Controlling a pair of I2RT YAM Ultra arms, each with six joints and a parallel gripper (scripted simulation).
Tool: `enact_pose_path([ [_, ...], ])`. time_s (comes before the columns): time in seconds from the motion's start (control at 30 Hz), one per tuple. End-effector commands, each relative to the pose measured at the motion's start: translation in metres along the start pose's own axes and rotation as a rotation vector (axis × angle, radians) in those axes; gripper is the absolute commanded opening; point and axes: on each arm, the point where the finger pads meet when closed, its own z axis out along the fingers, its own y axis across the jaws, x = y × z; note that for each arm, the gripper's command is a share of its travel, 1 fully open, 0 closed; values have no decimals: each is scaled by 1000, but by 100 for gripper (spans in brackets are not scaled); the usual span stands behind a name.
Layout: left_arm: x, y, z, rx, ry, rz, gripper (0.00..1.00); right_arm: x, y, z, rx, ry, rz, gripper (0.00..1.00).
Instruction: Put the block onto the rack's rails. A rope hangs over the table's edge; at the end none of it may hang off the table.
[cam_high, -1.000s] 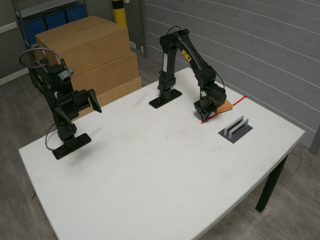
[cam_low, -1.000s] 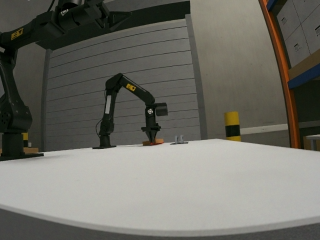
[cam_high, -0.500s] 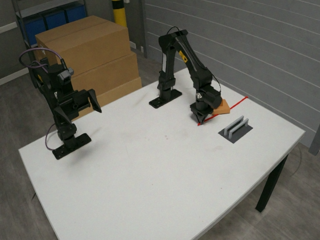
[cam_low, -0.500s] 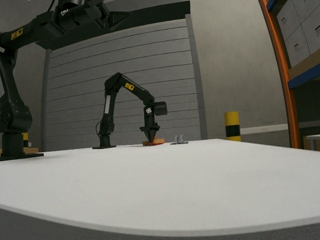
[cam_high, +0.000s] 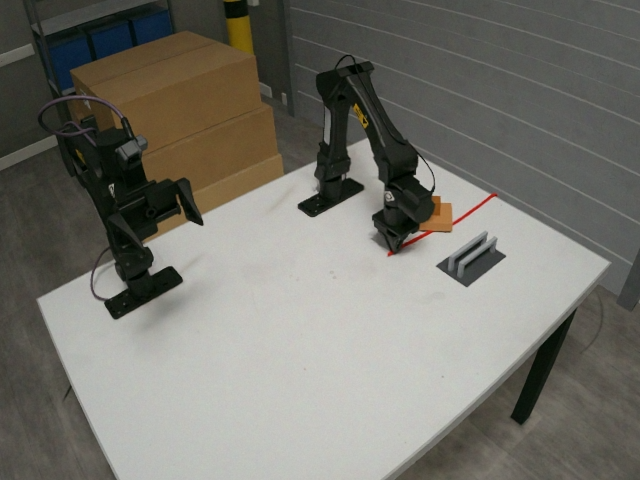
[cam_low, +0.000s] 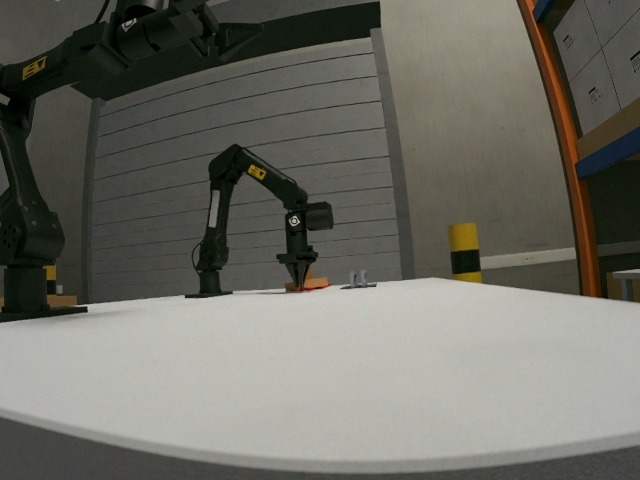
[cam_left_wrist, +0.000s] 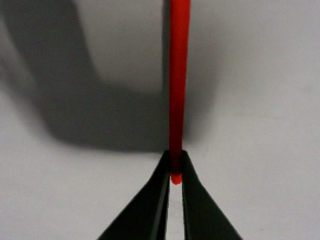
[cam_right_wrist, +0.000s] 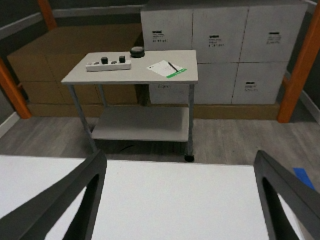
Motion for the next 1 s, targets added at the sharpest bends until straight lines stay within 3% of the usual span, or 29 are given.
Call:
enact_pose_path([
  [0.0,12,-10,-16,50,16,-7,9,-8,2,-7,-11,-19,-10,100],
  [0.23,25,-6,-5,12,7,-5,9,-8,2,-7,-11,-19,-10,100],
  [0.97,63,-6,-6,14,5,-5,9,-8,2,-7,-11,-19,-10,100],
])
